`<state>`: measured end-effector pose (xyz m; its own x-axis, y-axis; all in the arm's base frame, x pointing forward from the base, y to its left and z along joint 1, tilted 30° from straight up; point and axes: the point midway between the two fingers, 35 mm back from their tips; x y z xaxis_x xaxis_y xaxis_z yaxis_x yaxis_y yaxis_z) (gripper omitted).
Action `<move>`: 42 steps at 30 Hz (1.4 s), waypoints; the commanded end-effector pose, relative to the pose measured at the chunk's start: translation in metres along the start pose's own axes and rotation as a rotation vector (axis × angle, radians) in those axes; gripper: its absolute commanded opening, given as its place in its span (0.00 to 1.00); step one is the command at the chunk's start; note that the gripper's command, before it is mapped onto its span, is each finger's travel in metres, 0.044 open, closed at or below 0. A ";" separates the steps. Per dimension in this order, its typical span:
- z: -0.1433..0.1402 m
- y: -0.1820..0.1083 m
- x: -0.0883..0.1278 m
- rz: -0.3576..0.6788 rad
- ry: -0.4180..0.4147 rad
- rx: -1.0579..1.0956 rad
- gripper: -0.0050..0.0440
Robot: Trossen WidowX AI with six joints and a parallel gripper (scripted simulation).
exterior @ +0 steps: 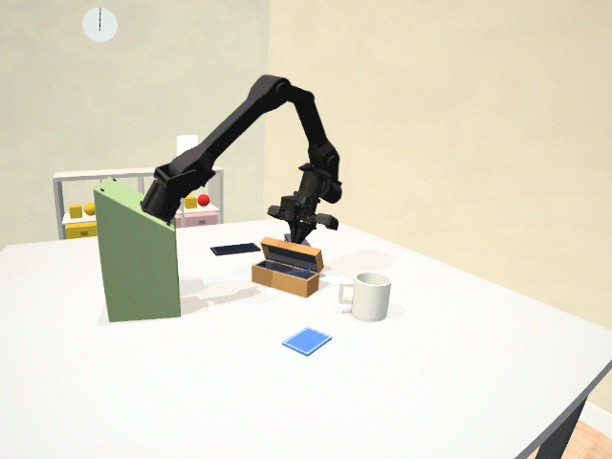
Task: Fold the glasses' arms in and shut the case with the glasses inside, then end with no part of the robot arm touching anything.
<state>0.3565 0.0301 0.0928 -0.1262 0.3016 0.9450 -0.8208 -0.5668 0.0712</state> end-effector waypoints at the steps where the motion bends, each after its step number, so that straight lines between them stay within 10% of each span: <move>1: 0.000 0.007 -0.005 -0.018 -0.004 -0.001 0.10; 34: -0.003 0.023 -0.014 -0.018 -0.004 -0.001 0.10; 42: -0.002 0.049 0.022 0.135 0.007 -0.009 0.10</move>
Point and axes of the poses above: the point midway between the two fingers, 35 mm back from their tips, its own x axis back along the fingers, its own z axis across the jaws, y = z × x, and after that the axes turned 10 degrees about x, right-handed
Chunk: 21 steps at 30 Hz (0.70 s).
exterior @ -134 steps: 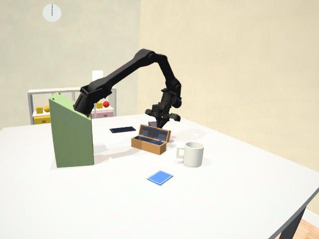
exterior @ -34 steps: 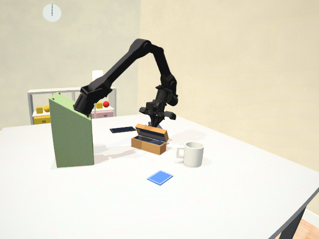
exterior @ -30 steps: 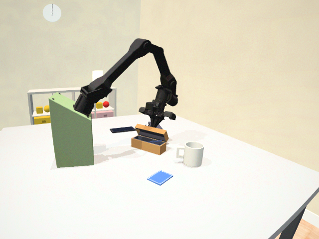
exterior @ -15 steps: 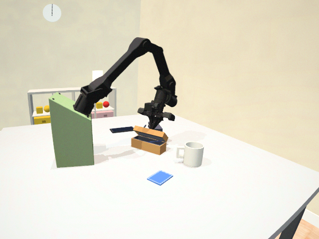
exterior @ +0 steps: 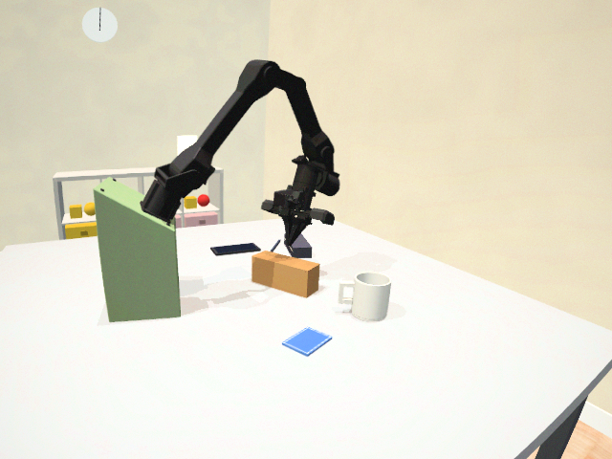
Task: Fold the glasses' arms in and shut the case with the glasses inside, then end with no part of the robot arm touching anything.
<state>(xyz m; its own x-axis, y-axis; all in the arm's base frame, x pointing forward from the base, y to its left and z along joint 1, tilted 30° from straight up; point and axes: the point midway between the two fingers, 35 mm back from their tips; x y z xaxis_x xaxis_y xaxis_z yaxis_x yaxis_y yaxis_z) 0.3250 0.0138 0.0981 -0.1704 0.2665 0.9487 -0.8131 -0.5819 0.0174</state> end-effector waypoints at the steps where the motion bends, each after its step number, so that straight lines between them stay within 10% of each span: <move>1: 0.001 0.018 0.025 0.107 0.014 -0.008 0.10; 21: -0.015 0.063 0.066 0.377 0.077 0.003 0.10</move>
Point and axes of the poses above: the point midway between the two fingers, 35 mm back from their tips, its own x axis back along the fingers, its own z axis across the jaws, y = z × x, and after that the axes turned 10 degrees about x, right-handed
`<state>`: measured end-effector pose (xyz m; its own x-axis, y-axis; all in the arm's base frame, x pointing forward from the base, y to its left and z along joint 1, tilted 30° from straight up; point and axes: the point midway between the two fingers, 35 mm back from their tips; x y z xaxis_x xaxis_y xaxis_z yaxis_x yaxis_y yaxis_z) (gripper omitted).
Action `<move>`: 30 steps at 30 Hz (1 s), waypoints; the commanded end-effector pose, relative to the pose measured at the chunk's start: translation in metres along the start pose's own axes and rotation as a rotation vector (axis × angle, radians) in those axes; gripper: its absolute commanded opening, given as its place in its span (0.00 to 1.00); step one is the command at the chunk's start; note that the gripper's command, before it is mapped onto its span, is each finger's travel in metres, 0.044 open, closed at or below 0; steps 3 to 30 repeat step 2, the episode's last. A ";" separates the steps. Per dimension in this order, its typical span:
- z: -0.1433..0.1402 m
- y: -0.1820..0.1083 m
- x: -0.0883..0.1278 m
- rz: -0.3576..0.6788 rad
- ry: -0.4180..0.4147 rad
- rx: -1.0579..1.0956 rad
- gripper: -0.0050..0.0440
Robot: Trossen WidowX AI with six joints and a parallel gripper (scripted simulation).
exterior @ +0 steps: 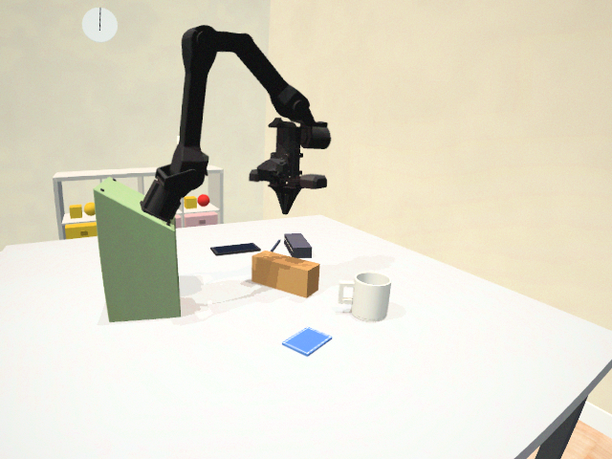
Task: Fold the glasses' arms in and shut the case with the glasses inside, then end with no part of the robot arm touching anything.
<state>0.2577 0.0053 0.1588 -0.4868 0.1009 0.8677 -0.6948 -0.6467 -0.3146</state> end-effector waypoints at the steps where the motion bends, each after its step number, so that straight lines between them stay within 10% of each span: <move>1: -0.010 0.002 -0.002 0.019 -0.003 0.003 0.10; 30: -0.020 0.002 -0.007 0.023 -0.010 0.001 0.10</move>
Point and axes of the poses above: the point midway between the two fingers, 35 mm back from their tips, its own x axis back along the fingers, its own z axis across the jaws, y = z × x, and after that the axes turned 10 degrees about x, right-handed
